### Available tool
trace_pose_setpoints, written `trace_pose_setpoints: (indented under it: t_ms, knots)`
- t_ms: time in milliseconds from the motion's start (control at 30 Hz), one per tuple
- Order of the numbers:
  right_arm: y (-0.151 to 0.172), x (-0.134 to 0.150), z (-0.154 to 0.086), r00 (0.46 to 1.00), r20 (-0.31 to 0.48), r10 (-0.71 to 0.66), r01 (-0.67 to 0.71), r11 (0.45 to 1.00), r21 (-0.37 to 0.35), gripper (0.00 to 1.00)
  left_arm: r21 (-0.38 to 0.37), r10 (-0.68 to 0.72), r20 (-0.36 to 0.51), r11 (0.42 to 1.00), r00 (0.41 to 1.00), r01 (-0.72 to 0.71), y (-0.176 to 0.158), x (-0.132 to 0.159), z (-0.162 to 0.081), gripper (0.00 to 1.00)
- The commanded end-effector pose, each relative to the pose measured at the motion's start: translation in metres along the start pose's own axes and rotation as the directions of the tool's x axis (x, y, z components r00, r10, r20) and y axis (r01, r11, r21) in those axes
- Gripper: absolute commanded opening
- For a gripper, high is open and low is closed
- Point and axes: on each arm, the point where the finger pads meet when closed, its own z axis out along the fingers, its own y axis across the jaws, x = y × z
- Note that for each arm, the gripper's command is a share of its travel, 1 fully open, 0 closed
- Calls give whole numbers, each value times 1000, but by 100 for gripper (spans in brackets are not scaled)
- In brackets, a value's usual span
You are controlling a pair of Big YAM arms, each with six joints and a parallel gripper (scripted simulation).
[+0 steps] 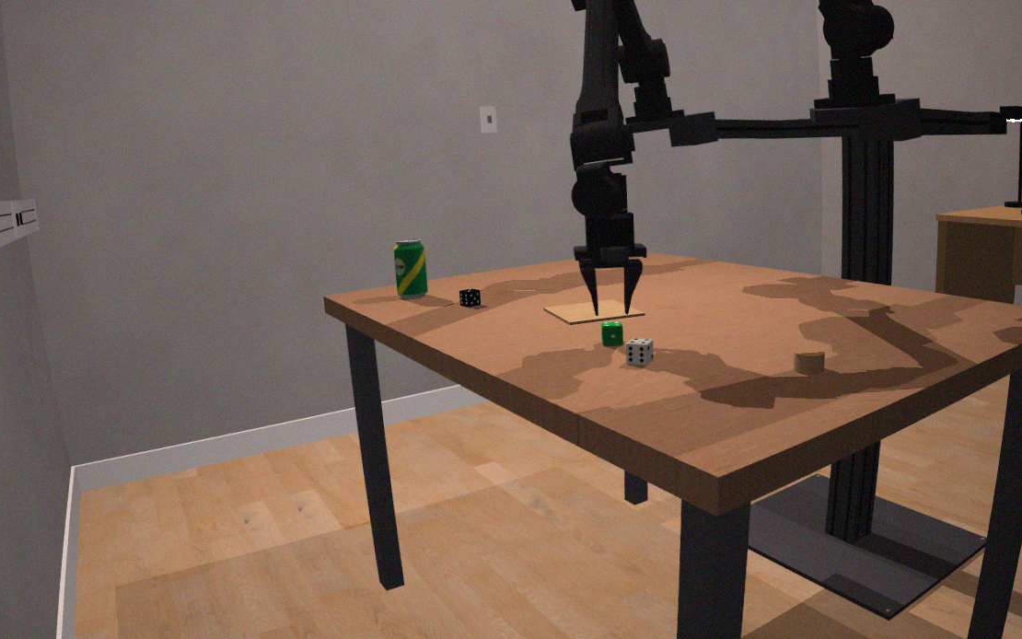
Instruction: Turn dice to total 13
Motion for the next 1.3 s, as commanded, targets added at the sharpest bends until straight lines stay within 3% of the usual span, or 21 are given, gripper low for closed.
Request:
trace_pose_setpoints:
  t_ms: [0, 733, 933, 1267]
  knots:
    - [-10, -16, 6, 999, 32, 2, -2, 1000, 11, 45, -2, 15, 67, 1000, 998, -15, 2, -38, 2, 100]
    - [-11, -16, 6, 999, 36, 3, -3, 1000, 12, 45, -2, 15, 67, 1000, 998, -15, 2, -38, 2, 100]
    - [-1, 11, 19, 1000, -13, -3, 3, 1000, -2, 45, -2, 15, 67, 1000, 998, -15, 2, -38, 2, 100]
    - [-3, 5, 16, 1000, -1, -2, 2, 1000, 1, 45, -2, 15, 67, 1000, 998, -15, 2, -38, 2, 100]
